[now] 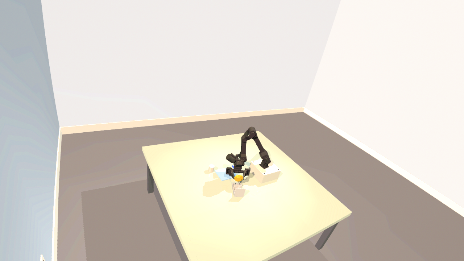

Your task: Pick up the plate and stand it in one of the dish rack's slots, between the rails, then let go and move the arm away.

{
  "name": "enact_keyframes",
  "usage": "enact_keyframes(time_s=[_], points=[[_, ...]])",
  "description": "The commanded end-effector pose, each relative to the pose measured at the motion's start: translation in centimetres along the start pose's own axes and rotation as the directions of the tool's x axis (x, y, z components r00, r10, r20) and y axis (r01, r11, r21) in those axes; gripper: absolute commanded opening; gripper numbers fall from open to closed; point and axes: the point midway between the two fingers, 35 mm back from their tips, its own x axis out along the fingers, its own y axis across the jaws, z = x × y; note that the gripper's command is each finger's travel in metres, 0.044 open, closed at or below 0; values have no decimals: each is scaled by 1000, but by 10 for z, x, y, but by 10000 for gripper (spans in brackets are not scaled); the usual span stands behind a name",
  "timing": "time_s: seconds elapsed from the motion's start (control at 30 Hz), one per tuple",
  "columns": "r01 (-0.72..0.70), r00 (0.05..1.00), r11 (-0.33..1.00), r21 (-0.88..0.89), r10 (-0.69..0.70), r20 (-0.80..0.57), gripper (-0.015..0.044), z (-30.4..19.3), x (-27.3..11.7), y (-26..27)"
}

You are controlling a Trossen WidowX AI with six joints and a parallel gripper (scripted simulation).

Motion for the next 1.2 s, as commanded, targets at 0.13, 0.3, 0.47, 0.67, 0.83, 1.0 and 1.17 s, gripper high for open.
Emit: enact_keyframes(time_s=[0.13,0.3,0.47,0.67,0.83,1.0,1.17], points=[[4,1000,1000,8,-4,-9,0,-8,4,-2],[3,1000,1000,6,-3,-8,0,-11,7,-2],[2,1000,1000,0,-2,-8,0,-13,11,-1],[1,1000,1000,-6,-1,-5,0,-14,14,1],[-1,1000,1000,-16,1,-4,0,-29,16,0],[-2,1000,1000,-16,2,-3,0,-33,16,1],[-4,1000,1000,-7,4,-4,0,-30,15,3]])
